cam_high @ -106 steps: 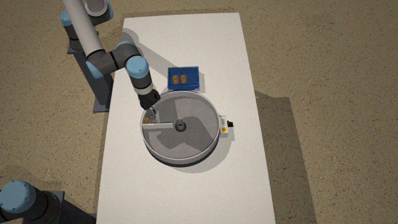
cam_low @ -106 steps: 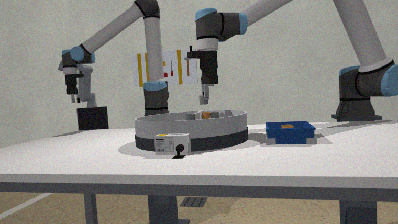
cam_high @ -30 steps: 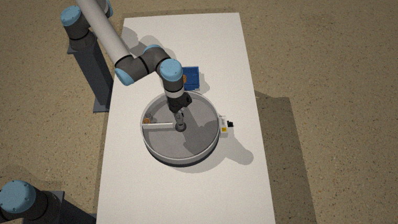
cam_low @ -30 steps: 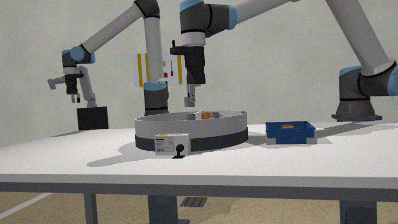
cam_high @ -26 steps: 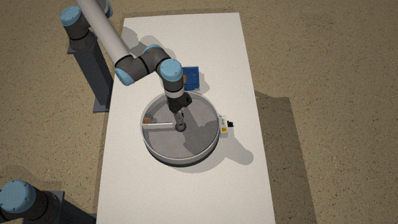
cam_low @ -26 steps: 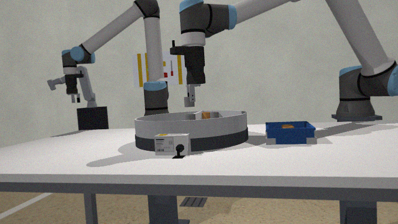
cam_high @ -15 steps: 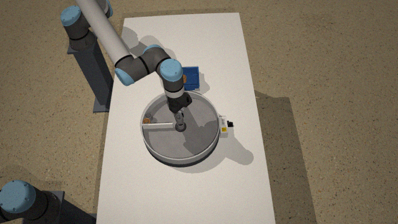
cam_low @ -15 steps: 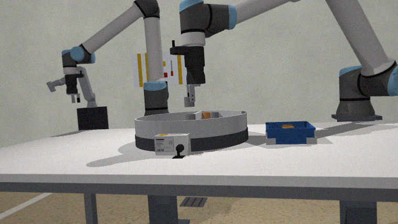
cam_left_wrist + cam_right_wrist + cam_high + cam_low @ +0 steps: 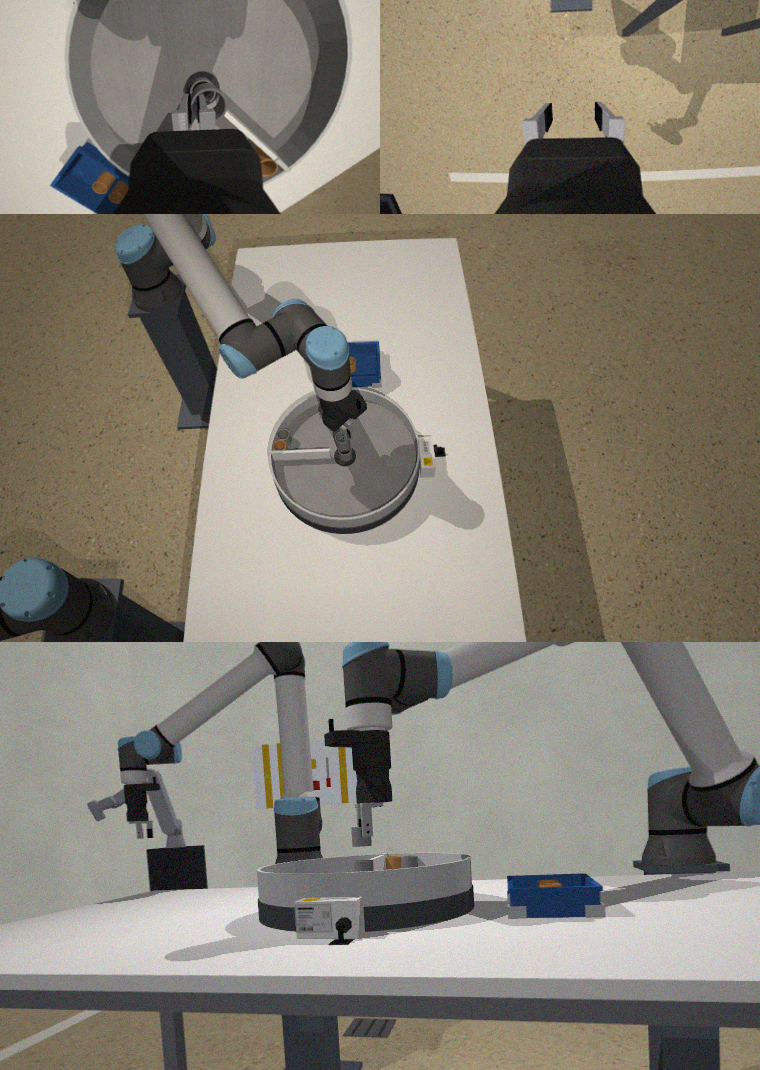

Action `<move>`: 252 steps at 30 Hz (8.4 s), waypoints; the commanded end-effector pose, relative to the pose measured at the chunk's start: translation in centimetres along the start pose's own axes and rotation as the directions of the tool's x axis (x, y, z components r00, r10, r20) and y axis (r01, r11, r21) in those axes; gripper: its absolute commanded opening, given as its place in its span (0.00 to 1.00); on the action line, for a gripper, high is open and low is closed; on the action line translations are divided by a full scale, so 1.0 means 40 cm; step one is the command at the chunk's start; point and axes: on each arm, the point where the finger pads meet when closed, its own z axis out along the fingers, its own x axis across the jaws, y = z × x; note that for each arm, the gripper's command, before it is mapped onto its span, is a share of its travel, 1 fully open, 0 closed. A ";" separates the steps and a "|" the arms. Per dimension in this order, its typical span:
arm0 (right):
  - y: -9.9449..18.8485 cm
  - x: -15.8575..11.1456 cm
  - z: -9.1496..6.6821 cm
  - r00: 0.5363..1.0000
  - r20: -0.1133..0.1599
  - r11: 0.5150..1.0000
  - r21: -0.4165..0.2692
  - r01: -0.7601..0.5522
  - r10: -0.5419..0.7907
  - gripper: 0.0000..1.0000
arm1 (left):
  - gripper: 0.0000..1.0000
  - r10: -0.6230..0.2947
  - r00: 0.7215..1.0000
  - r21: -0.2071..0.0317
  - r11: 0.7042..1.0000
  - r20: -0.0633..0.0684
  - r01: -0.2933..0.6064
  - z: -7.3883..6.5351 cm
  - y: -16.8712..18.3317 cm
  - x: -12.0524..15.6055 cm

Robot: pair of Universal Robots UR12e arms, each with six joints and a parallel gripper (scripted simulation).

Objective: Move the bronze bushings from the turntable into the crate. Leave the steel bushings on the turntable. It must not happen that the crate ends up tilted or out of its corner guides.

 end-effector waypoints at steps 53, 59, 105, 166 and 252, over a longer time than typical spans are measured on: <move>0.000 0.002 0.001 1.000 0.000 1.000 0.001 0.001 -0.001 1.00 | 0.00 -0.001 1.000 0.005 1.000 -0.002 0.001 -0.004 -0.005 -0.011; 0.000 0.002 0.001 1.000 0.000 1.000 0.001 0.001 -0.001 1.00 | 0.00 0.000 1.000 0.000 1.000 -0.001 0.000 0.056 0.002 -0.008; 0.000 0.002 0.001 1.000 0.000 1.000 0.001 0.001 -0.001 1.00 | 0.00 0.000 1.000 0.005 1.000 -0.002 0.000 0.047 -0.003 -0.006; 0.000 0.002 0.001 1.000 0.000 1.000 0.001 0.001 -0.001 1.00 | 0.00 0.000 1.000 0.003 1.000 -0.002 0.000 0.064 0.003 -0.004; 0.000 0.002 0.001 1.000 0.000 1.000 0.001 0.001 -0.001 1.00 | 0.00 0.000 1.000 0.003 1.000 -0.002 0.000 0.064 0.011 0.000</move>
